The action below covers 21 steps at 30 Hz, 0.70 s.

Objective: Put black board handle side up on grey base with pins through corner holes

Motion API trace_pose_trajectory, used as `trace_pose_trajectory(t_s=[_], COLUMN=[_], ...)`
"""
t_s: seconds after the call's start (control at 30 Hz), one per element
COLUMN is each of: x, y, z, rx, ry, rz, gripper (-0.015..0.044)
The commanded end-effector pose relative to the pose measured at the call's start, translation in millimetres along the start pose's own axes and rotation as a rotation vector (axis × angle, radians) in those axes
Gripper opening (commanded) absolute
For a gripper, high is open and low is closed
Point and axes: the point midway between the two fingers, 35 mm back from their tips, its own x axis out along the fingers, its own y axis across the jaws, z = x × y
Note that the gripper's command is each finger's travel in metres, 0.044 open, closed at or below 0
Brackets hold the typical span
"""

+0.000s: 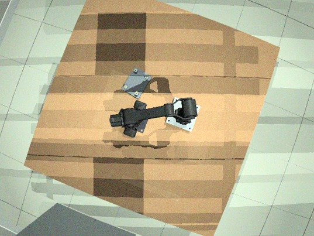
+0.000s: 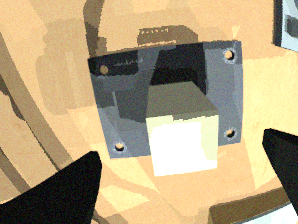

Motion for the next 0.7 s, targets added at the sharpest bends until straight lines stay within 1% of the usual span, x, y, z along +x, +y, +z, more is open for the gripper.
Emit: trace_pose_trajectory(t_s=[0.0,0.67], x=[9.0,41.8], y=[0.3,0.1], z=[-1.1,-1.5], rx=[-0.004,-0.004], ry=[0.007,0.007], rz=[0.001,0.0], gripper=[0.044,0.044])
